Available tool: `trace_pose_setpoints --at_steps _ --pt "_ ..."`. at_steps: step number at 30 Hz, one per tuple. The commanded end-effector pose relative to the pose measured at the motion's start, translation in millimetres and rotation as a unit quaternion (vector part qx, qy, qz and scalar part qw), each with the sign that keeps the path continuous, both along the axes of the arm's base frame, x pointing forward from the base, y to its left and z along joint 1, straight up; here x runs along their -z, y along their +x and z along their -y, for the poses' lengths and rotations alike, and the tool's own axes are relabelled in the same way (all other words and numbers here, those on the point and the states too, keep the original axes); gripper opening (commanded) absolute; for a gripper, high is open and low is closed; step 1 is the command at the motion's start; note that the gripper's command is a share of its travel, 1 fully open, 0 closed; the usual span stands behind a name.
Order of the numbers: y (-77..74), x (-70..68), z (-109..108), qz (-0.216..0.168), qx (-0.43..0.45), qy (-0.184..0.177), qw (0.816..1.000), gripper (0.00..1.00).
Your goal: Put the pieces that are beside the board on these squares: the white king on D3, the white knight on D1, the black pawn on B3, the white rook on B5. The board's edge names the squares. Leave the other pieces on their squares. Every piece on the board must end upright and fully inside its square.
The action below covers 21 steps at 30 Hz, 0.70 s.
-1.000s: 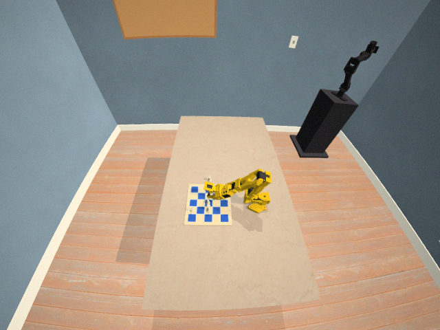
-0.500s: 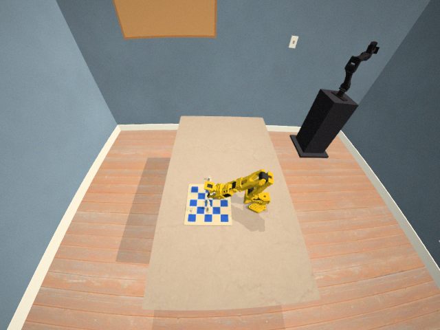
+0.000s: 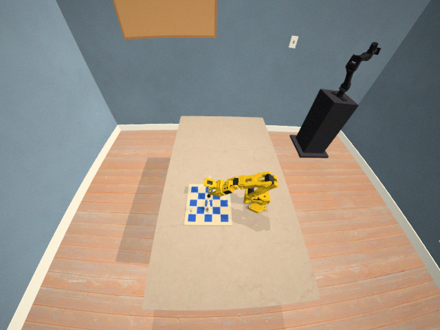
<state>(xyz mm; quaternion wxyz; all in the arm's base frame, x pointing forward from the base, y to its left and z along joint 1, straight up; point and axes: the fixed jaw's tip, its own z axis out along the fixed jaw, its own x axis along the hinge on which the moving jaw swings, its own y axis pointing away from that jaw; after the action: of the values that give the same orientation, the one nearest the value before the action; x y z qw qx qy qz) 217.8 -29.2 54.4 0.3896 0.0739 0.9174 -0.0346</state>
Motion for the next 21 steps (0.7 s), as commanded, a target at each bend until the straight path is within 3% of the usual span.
trace_pose_setpoints --at_steps 1,8,21 --pt "0.1 -14.7 -0.6 0.002 0.001 0.002 1.000 0.09" --pt "-0.1 -29.3 -0.6 0.002 0.001 0.002 1.000 0.09" --pt "-0.4 -36.6 -0.7 0.002 0.001 0.002 1.000 0.09"
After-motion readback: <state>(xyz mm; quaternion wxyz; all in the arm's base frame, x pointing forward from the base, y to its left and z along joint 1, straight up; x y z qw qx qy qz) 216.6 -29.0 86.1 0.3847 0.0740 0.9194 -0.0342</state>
